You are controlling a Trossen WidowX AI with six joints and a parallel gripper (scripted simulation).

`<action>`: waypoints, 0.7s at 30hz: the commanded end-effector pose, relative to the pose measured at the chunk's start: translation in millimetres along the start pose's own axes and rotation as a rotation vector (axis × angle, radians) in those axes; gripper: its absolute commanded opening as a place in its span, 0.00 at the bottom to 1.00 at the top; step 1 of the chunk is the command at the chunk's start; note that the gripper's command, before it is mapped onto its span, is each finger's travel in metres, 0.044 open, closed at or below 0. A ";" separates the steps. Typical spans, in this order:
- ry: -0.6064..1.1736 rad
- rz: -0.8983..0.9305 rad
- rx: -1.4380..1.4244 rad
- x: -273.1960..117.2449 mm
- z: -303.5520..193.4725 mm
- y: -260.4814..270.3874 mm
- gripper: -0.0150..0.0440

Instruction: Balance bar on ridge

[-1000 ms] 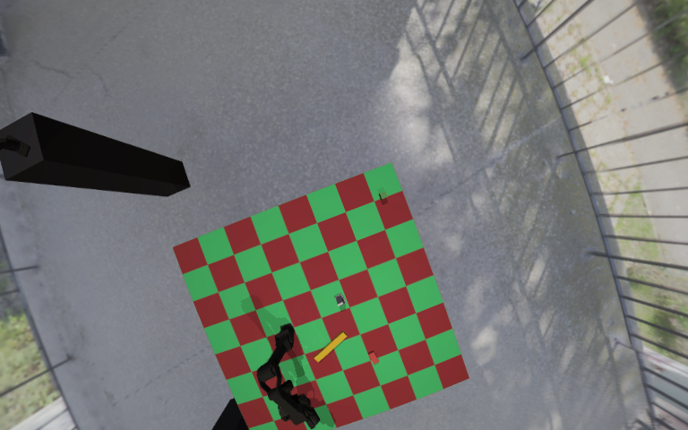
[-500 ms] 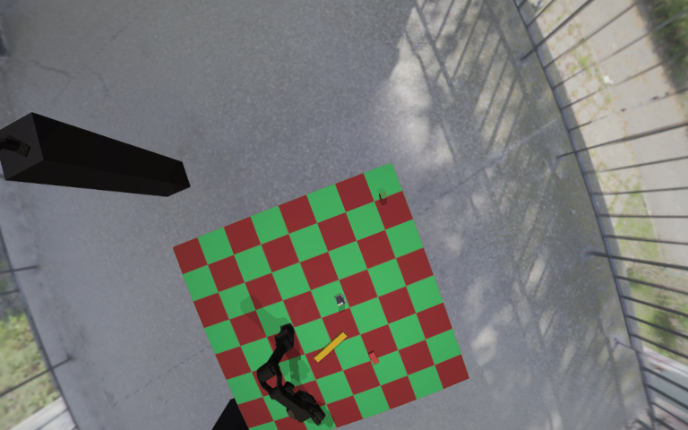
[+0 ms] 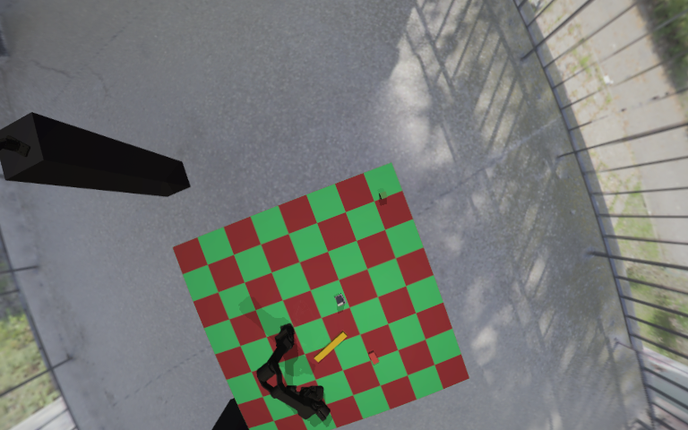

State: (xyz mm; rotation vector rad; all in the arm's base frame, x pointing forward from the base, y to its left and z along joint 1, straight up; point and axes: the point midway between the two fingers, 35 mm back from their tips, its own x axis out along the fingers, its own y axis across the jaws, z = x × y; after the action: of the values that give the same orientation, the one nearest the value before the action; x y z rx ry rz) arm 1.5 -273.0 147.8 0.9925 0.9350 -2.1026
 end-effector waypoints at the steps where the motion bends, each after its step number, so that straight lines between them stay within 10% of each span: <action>1: 0.023 0.043 -0.175 -4.5 -10.1 9.5 0.79; 21: 0.049 0.235 -0.885 -25.2 -50.6 42.9 0.79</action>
State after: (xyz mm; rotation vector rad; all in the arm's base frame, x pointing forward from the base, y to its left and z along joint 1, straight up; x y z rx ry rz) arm 57.1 -255.4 133.4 0.6944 1.4302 -1.3840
